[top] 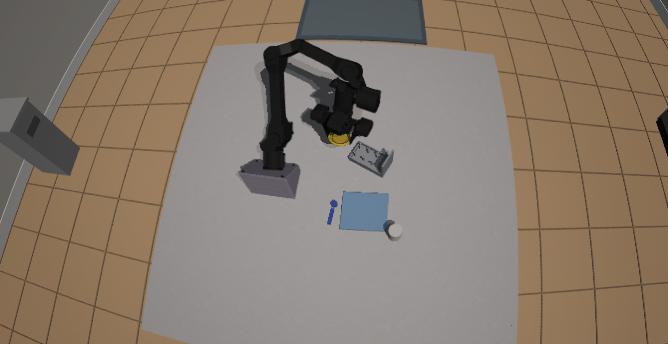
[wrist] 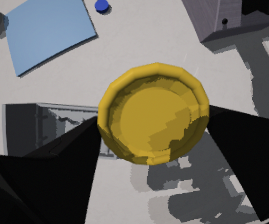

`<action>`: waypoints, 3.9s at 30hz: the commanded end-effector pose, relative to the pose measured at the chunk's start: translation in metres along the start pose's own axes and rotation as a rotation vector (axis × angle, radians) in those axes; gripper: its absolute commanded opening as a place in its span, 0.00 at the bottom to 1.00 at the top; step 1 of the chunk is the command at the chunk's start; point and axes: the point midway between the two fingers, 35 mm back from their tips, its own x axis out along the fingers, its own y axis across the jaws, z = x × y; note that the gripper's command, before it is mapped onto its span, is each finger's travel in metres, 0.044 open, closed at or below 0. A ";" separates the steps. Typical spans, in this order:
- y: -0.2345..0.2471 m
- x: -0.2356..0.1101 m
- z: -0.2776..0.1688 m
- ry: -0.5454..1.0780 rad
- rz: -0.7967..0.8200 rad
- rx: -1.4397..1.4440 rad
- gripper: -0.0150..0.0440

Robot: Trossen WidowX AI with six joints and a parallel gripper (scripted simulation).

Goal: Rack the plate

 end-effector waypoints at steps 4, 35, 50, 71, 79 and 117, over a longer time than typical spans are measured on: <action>-0.001 0.015 0.008 -0.146 0.023 -0.097 0.25; 0.016 0.050 0.016 -0.715 0.323 -0.531 0.25; 0.022 0.051 0.000 -0.883 0.584 -0.679 0.25; 0.011 0.041 -0.028 -1.009 1.011 -0.798 0.25; 0.000 0.034 -0.037 -1.015 1.183 -0.809 0.25; 0.031 0.062 -0.047 -1.007 1.215 -0.806 0.25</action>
